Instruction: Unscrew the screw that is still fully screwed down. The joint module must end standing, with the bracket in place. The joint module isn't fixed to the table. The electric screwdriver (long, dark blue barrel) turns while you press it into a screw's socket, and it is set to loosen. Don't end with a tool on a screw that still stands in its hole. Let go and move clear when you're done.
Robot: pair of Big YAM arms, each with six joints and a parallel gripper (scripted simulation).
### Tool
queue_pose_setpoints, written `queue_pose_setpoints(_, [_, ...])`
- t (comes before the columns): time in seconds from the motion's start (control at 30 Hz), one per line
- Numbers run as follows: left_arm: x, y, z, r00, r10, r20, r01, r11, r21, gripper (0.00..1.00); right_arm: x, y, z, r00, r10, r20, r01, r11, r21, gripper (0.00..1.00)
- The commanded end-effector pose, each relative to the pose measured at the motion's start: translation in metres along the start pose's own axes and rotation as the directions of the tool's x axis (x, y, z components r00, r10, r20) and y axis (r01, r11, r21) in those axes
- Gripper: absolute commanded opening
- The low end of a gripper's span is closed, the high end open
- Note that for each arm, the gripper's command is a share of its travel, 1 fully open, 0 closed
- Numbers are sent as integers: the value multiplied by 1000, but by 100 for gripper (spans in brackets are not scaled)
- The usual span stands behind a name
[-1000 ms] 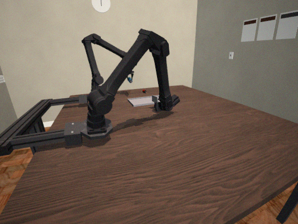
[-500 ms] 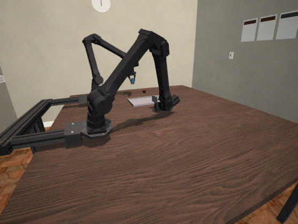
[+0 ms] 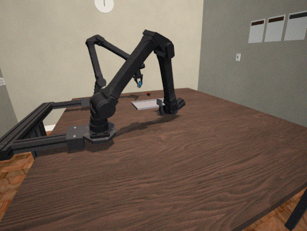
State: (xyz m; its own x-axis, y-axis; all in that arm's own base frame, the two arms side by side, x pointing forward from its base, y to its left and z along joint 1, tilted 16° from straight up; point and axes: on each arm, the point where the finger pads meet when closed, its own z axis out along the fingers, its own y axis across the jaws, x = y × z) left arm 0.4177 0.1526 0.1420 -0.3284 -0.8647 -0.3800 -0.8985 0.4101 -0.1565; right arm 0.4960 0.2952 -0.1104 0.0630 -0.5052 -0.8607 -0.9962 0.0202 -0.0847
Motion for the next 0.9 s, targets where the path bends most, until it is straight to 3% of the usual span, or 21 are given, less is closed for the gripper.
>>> queue_pose_setpoints(0.0, [1,-26,-8,997,66,31,-68,996,62,42,-9,-11,0,1000,-23,9,23,1000,14,59])
queue_pose_setpoints(0.27, [21,-49,0,984,167,61,-173,978,119,42,-9,-11,0,1000,-23,9,23,1000,14,59])
queue_pose_setpoints(0.33, [3,-61,-20,984,144,101,-159,975,154,42,-9,-11,0,1000,-23,9,23,1000,14,59])
queue_pose_setpoints(0.43, [-5,-55,-18,986,126,105,-141,979,148,42,-9,-11,0,1000,-23,9,23,1000,14,59])
queue_pose_setpoints(0.47, [19,-54,-9,982,172,83,-182,973,140,42,-9,-11,0,1000,-23,9,23,1000,14,59])
queue_pose_setpoints(0.5, [25,-54,-5,979,187,80,-197,970,141,42,-9,-11,0,1000,-23,9,23,1000,14,59])
queue_pose_setpoints(0.83, [49,-88,1,945,299,135,-323,923,209,42,-9,-11,0,1000,-23,9,23,1000,14,59])
queue_pose_setpoints(0.87, [40,-95,-13,945,286,161,-318,920,231,42,-9,-11,0,1000,-23,9,23,1000,14,59])
